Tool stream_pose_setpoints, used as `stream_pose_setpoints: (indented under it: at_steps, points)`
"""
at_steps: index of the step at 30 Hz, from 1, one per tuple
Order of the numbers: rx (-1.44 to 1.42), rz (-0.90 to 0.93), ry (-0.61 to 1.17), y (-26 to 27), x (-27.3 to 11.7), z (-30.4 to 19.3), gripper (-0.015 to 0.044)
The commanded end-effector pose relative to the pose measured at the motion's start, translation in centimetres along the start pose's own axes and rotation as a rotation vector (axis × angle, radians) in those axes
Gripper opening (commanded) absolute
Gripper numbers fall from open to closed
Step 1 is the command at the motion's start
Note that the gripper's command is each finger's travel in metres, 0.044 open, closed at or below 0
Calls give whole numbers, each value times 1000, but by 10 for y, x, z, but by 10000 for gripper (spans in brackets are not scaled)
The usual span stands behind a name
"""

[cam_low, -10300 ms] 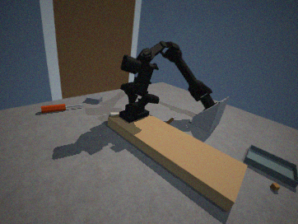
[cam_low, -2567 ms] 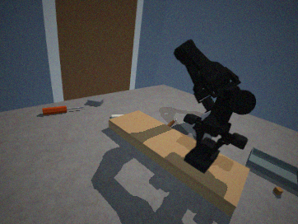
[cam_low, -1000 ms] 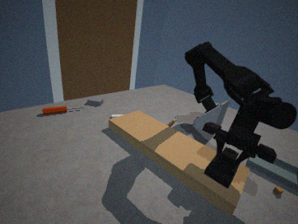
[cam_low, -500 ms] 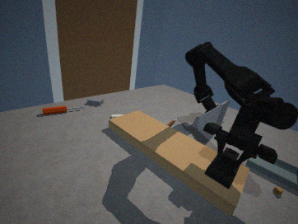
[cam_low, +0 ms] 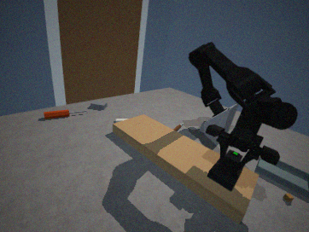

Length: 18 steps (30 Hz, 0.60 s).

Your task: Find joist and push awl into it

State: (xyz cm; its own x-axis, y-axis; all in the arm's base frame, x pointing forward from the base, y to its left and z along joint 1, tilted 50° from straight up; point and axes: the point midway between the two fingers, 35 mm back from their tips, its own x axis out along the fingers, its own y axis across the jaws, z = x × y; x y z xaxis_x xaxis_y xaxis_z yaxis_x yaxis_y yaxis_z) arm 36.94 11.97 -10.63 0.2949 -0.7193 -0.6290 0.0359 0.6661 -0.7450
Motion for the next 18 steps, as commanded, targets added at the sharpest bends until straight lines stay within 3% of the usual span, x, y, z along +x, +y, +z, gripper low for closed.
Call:
stream_pose_setpoints:
  at_steps: [1, 18]
  points:
    - [0, -6, 0, -8, 1, 0, 0]
    - [-1, -8, 0, -32, 1, 0, 0]
